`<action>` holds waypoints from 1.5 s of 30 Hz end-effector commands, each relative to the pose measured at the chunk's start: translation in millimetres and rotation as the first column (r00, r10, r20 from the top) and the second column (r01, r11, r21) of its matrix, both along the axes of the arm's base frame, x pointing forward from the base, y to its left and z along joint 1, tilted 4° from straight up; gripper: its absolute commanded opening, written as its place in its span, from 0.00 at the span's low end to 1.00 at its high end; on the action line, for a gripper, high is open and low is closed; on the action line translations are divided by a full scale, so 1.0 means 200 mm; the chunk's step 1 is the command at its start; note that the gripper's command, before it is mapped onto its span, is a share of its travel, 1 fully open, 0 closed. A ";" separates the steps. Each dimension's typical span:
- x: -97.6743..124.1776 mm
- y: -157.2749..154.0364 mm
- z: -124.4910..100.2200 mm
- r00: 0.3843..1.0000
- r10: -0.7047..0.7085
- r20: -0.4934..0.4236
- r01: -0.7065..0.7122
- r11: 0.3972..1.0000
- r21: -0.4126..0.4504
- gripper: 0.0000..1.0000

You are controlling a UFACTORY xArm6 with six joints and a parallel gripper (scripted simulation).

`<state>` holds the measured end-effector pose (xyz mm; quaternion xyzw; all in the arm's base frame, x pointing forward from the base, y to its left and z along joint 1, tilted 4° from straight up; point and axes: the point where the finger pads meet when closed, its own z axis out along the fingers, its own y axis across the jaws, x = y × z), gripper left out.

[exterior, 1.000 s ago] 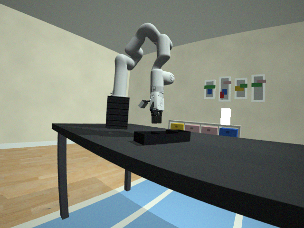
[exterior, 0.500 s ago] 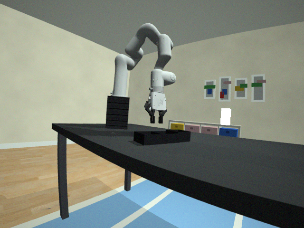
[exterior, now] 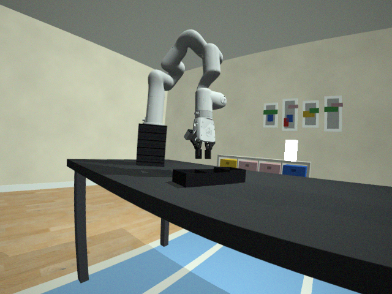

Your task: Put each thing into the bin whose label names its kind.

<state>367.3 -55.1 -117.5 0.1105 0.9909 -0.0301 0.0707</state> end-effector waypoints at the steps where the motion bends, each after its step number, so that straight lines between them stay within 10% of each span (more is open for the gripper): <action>1: 0.04 -0.03 0.01 0.988 0.155 -0.006 -0.155 0.988 -0.018 0.56; 14: 0.09 -0.06 0.02 0.869 0.493 -0.038 -0.494 0.867 -0.059 0.56; 31: 0.18 -0.10 0.04 0.504 0.857 -0.108 -0.863 0.496 -0.093 0.56; 45: 0.24 -0.12 0.05 0.037 0.983 -0.181 -0.996 0.021 -0.088 0.56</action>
